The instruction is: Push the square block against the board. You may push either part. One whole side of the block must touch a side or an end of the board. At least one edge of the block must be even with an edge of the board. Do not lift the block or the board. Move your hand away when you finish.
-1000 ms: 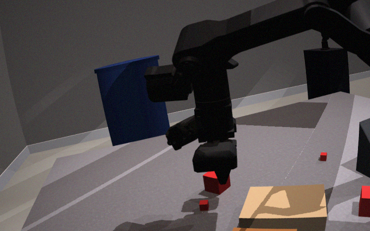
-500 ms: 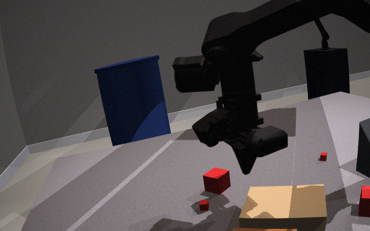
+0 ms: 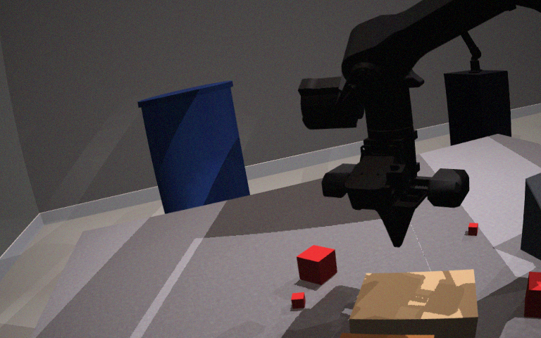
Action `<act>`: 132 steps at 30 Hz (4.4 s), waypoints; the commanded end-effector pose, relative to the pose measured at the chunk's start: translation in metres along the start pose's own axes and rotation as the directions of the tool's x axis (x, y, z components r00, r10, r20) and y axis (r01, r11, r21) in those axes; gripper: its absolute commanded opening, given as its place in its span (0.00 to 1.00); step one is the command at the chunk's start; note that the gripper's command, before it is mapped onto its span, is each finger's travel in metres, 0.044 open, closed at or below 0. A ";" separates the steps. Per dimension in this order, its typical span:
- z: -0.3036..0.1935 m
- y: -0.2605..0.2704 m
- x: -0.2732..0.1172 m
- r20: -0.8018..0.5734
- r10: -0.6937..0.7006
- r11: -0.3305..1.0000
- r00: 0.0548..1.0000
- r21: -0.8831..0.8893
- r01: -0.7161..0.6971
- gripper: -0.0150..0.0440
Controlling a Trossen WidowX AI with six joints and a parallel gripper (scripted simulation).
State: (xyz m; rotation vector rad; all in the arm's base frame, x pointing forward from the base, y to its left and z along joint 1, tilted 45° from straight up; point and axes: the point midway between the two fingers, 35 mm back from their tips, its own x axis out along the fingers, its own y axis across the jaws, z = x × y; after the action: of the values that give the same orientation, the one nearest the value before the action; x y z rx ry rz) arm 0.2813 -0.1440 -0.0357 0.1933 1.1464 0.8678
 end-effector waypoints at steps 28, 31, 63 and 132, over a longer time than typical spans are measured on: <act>-0.020 0.027 0.060 -0.005 0.003 0.950 1.000 -0.312 -0.004 0.25; -0.017 0.028 0.060 -0.005 0.003 0.950 1.000 -0.312 -0.004 0.25; 0.007 0.036 0.060 -0.004 0.003 0.950 1.000 -0.313 -0.004 0.25; 0.006 0.007 0.059 -0.005 0.001 0.950 1.000 -0.313 -0.003 0.25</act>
State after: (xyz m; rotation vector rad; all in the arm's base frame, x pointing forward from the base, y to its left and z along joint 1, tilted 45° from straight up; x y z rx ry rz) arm 0.2877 -0.0986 -0.0740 -0.0727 1.0012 1.0430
